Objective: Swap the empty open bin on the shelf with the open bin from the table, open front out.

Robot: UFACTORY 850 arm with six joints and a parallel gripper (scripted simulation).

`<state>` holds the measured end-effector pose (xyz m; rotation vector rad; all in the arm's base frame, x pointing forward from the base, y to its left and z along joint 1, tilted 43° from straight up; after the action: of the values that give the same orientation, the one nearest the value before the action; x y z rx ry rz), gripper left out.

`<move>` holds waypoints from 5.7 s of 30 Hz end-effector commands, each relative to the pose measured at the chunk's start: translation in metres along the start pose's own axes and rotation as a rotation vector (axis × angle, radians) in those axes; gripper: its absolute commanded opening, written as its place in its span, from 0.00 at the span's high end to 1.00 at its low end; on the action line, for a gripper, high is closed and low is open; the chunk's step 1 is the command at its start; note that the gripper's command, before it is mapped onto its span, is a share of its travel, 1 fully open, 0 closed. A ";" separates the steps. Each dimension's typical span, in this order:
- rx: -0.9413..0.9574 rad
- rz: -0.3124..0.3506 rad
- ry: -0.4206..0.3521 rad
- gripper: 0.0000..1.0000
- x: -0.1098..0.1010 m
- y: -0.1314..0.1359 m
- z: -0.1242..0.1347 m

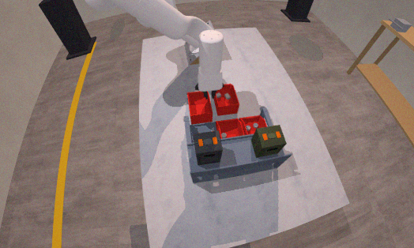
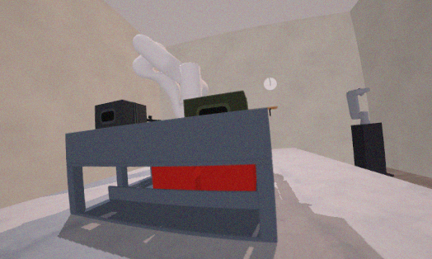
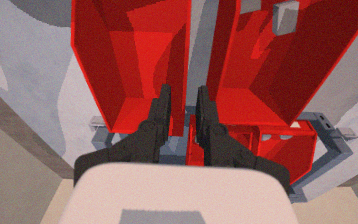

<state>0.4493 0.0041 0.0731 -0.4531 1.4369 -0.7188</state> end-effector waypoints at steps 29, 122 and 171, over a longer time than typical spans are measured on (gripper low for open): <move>0.001 0.001 -0.002 0.74 0.006 0.000 0.001; 0.001 0.001 -0.002 0.74 0.049 0.001 0.001; 0.001 0.001 -0.002 1.00 0.037 0.001 0.001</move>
<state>0.4495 -0.0241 0.0428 -0.4529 1.4362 -0.7186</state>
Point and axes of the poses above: the point where the finger pads meet when closed, its own x axis out along the fingers, its own y axis across the jaws, z = x × y, the point moved 5 cm from there along -x, back along the fingers, and after that the axes turned 7 degrees about x, right-handed, at the moved point
